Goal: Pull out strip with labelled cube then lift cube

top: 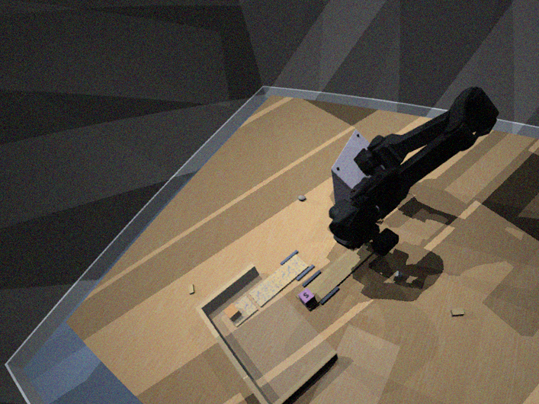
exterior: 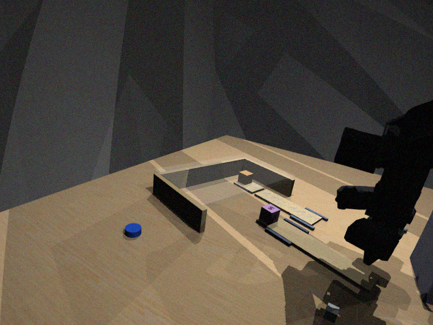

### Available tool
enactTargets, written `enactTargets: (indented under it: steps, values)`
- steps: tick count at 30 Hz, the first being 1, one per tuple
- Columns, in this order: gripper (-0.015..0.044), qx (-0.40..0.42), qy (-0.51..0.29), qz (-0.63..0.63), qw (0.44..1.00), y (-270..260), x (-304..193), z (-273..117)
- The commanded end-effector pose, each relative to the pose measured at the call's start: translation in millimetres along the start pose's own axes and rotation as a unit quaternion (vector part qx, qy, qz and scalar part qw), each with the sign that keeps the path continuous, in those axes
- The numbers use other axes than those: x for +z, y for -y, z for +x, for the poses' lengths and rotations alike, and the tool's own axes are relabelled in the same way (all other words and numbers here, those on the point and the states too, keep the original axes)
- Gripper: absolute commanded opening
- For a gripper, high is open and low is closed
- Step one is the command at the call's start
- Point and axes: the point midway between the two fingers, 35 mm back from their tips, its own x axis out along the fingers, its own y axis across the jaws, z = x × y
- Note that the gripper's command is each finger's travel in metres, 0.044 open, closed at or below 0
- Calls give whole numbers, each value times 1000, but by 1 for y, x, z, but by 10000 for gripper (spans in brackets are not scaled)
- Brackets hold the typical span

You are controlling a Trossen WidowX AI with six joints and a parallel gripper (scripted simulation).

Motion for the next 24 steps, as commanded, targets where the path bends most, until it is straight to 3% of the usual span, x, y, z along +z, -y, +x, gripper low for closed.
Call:
enactTargets:
  steps: [1,3,20,24]
  values:
    - [0,1,-1,-5,1000,-2,4,-15]
    - [0,1,-1,-5,1000,-1,2,-15]
    - [440,1,1,30,1000,-2,60,-18]
    - [440,1,1,29,1000,-3,72,-19]
